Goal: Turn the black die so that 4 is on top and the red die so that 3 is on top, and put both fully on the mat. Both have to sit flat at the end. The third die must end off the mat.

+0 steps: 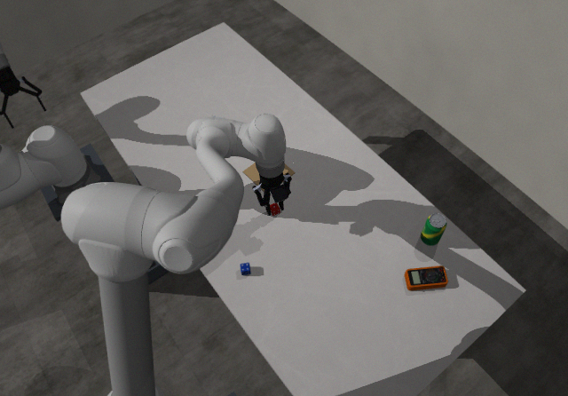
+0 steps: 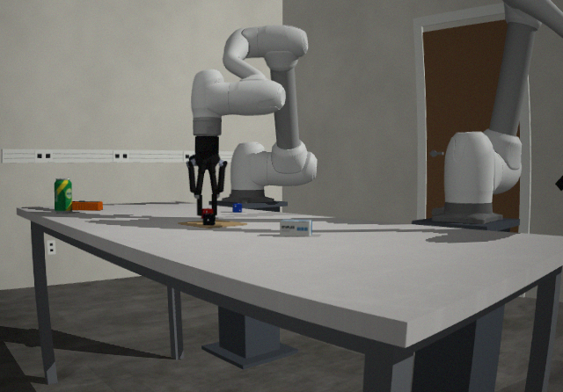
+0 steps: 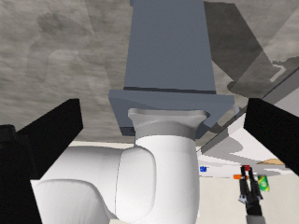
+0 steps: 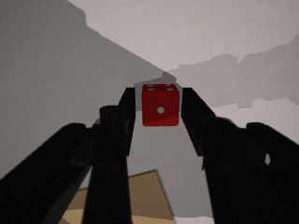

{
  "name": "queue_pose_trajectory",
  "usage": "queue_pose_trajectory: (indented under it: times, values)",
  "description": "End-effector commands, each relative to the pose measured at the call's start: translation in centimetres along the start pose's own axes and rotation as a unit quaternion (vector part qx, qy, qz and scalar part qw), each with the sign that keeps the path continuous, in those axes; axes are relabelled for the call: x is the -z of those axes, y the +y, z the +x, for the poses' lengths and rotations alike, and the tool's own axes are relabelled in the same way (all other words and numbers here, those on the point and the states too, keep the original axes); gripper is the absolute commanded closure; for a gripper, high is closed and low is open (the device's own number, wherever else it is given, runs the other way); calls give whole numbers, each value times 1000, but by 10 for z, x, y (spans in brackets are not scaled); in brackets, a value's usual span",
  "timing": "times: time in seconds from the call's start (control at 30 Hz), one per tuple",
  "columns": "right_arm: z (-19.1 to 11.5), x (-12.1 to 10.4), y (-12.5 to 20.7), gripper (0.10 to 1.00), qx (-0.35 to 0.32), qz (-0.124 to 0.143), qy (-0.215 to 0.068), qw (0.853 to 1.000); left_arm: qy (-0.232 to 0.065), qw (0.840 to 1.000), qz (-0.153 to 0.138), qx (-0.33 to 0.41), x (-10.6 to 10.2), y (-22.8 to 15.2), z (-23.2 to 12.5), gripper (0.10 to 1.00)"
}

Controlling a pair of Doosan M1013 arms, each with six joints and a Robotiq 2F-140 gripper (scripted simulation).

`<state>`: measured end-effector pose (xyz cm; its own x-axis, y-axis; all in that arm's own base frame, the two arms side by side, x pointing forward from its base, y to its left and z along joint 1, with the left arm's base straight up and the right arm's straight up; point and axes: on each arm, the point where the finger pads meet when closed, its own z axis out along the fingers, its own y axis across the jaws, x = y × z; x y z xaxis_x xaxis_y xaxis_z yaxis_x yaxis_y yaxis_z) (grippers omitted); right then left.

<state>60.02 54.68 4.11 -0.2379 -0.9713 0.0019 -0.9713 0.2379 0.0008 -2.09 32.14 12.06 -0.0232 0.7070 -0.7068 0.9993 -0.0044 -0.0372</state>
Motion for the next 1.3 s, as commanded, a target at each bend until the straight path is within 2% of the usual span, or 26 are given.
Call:
queue_pose_trajectory:
  times: [0.0, 0.87, 0.9, 1.27]
  values:
    - [-1, -2, 0, 747, 0, 0, -1, 1000, 1, 1000, 0, 0, 0, 0, 0, 98]
    - [-1, -5, 0, 747, 0, 0, -1, 1000, 1, 1000, 0, 0, 0, 0, 0, 98]
    - [-1, -5, 0, 855, 0, 0, -1, 1000, 1, 1000, 0, 0, 0, 0, 0, 98]
    - [-1, -5, 0, 855, 0, 0, -1, 1000, 1, 1000, 0, 0, 0, 0, 0, 98]
